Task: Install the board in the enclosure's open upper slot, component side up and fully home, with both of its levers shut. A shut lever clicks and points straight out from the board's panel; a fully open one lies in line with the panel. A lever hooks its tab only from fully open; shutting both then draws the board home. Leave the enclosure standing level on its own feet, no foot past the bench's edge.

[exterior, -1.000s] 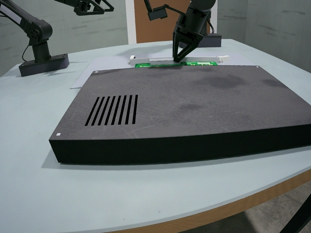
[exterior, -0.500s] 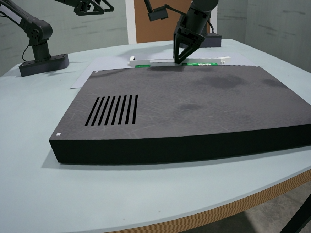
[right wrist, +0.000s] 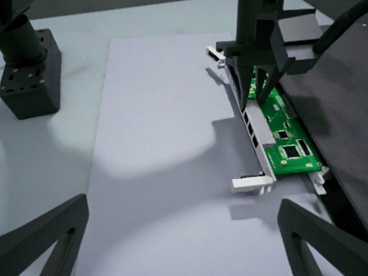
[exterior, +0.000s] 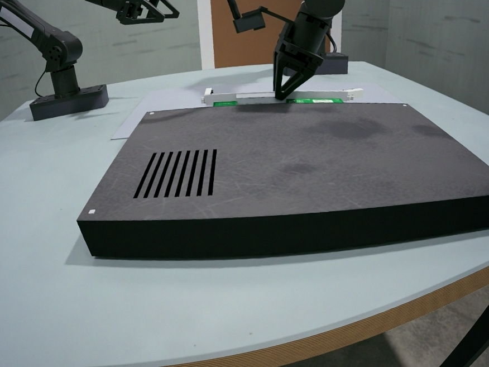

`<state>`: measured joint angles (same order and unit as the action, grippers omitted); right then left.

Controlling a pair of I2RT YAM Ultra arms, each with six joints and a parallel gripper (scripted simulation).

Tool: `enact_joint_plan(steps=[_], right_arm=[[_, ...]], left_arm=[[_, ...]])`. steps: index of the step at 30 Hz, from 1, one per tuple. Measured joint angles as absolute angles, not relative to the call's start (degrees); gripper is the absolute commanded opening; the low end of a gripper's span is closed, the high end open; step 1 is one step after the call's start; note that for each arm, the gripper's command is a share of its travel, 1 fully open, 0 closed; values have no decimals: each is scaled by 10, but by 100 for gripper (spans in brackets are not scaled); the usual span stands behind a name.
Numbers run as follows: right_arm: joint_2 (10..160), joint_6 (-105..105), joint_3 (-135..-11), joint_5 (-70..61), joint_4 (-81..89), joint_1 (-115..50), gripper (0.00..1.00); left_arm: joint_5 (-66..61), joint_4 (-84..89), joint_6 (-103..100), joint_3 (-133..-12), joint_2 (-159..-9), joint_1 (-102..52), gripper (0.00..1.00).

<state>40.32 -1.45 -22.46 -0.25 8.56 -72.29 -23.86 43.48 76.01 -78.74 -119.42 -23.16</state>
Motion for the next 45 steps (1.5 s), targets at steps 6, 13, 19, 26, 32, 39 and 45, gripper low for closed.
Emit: enact_joint_plan(steps=[6, 13, 19, 26, 32, 39, 45], right_arm=[[403, -15, -225, -3, 86, -723, 100], [403, -15, -225, -3, 86, -723, 100], [403, -15, -225, -3, 86, -723, 100], [403, -15, -225, -3, 86, -723, 100], [403, -15, -225, -3, 86, -723, 100], [403, -15, -225, -3, 86, -723, 100], [403, -15, -225, -3, 86, -723, 100]], left_arm=[[-238, 439, 761, -803, -1204, -231, 18], [-238, 440, 761, -803, -1204, -231, 18], [-239, 461, 765, -836, -1223, -229, 18], [-239, 463, 765, -870, -1246, -224, 18], [-239, 466, 765, -871, -1246, -224, 18], [-244, 466, 767, -872, -1243, -224, 32], [-248, 461, 770, -868, -1221, -223, 32]])
